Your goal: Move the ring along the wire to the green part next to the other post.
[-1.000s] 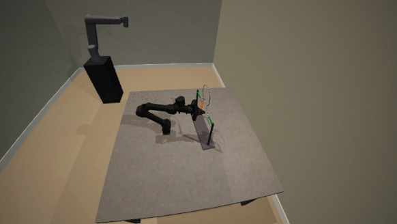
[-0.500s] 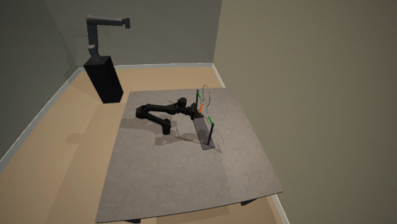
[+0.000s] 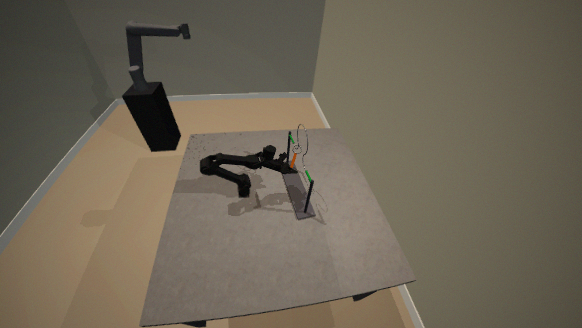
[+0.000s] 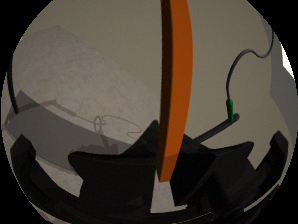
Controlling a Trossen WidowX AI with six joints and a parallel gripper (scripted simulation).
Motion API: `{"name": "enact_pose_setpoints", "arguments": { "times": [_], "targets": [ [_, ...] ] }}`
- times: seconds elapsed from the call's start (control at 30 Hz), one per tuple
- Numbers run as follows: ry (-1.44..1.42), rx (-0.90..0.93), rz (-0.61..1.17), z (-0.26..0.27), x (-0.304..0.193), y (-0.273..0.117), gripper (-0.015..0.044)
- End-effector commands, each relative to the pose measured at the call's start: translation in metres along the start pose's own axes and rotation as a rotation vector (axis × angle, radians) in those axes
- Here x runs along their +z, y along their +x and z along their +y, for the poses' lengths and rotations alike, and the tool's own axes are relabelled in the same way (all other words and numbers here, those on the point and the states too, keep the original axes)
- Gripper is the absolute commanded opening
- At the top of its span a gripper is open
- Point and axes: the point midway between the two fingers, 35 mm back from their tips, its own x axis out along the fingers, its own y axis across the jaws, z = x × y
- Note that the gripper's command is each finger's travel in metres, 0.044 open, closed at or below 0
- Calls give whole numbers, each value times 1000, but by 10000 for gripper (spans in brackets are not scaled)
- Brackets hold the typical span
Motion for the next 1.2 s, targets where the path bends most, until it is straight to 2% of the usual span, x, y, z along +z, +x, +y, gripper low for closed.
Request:
{"name": "enact_pose_setpoints", "arguments": {
  "times": [0.0,0.63,1.17],
  "targets": [
    [112,59,-3,20,1,-1,-150],
    [484,242,44,81,21,-19,-150],
    [640,316,64,109,41,-32,-150]
  ]
}}
